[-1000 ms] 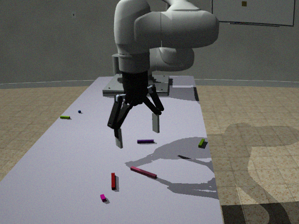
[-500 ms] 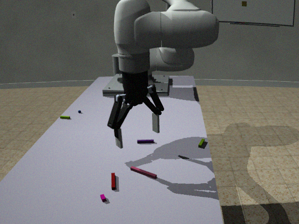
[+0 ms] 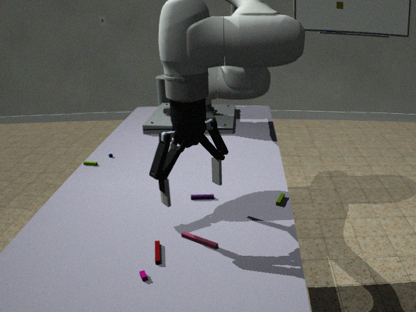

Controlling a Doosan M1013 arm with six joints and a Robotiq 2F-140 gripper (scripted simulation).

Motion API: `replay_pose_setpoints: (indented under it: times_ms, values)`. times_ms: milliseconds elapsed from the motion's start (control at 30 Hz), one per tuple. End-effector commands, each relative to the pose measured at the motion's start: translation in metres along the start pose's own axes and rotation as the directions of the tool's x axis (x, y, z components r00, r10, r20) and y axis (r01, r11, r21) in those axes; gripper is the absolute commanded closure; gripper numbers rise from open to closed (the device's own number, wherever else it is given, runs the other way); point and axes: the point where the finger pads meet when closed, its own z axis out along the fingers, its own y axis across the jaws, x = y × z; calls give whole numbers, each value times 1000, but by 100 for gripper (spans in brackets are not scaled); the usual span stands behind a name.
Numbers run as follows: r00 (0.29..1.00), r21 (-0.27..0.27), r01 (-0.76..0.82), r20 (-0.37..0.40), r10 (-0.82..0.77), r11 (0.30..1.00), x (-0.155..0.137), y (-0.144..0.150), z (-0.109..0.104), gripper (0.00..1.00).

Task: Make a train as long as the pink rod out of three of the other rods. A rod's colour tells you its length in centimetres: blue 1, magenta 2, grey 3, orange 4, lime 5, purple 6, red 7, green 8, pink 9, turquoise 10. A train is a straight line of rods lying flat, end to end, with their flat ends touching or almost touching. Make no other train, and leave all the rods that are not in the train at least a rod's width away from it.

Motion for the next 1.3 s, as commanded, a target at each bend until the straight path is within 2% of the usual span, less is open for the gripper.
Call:
replay_pose_setpoints:
  times_ms: [0, 367, 500, 700, 867, 933, 1000, 1067, 1267]
  values:
    - [1000, 0, 0, 0, 0, 1000, 0, 0, 0, 0]
    - [1000, 0, -1, 0, 1, 1000, 0, 0, 0, 0]
    - [993, 0, -122, 0, 122, 993, -10, 17, 0, 0]
    - [925, 0, -380, 0, 380, 925, -30, 55, 0, 0]
    - [833, -1, -554, 0, 554, 833, -43, 84, 0, 0]
    - [833, -1, -554, 0, 554, 833, -43, 84, 0, 0]
    - [759, -1, -651, 0, 651, 759, -51, 101, 0, 0]
    - [717, -1, -697, 0, 697, 717, -55, 111, 0, 0]
    - [708, -1, -707, 0, 707, 708, -56, 113, 0, 0]
